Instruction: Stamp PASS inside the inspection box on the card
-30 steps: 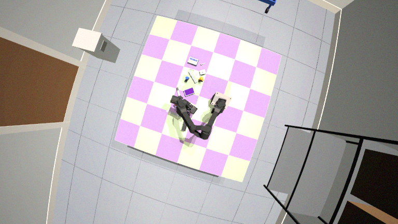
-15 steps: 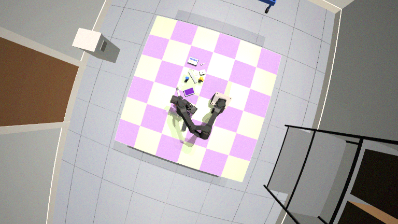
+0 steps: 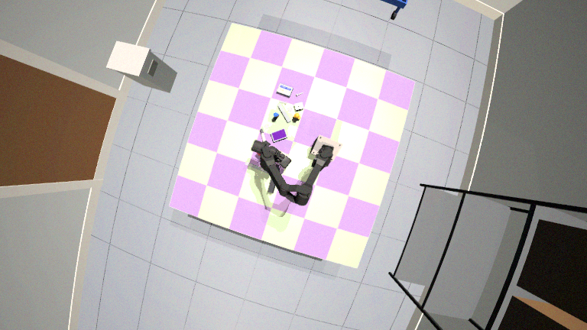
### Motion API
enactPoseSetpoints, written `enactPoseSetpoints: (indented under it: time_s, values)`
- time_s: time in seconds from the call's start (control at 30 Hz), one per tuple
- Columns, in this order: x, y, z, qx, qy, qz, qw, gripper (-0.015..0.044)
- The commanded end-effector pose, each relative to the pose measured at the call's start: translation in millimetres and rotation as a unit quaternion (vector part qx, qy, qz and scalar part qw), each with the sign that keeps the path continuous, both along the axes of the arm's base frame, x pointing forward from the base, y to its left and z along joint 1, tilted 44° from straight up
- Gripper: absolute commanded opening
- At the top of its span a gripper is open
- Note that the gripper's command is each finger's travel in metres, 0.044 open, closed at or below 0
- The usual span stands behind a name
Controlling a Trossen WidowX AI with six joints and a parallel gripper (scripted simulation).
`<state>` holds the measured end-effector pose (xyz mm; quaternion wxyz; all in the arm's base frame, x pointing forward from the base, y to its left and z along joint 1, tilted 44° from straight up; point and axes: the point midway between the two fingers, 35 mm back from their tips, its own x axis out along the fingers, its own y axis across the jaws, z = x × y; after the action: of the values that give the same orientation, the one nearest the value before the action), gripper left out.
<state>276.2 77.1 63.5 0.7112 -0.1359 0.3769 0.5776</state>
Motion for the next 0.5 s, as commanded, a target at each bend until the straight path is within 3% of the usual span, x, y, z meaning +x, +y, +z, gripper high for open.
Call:
enactPoseSetpoints:
  time_s: [0.0,0.47]
  values:
    - [1.1,-2.0,3.2,0.002,-0.004,-0.001,1.000,0.0000]
    - [0.6,-5.9,7.1,0.001,-0.004,-0.001,1.000,0.0000]
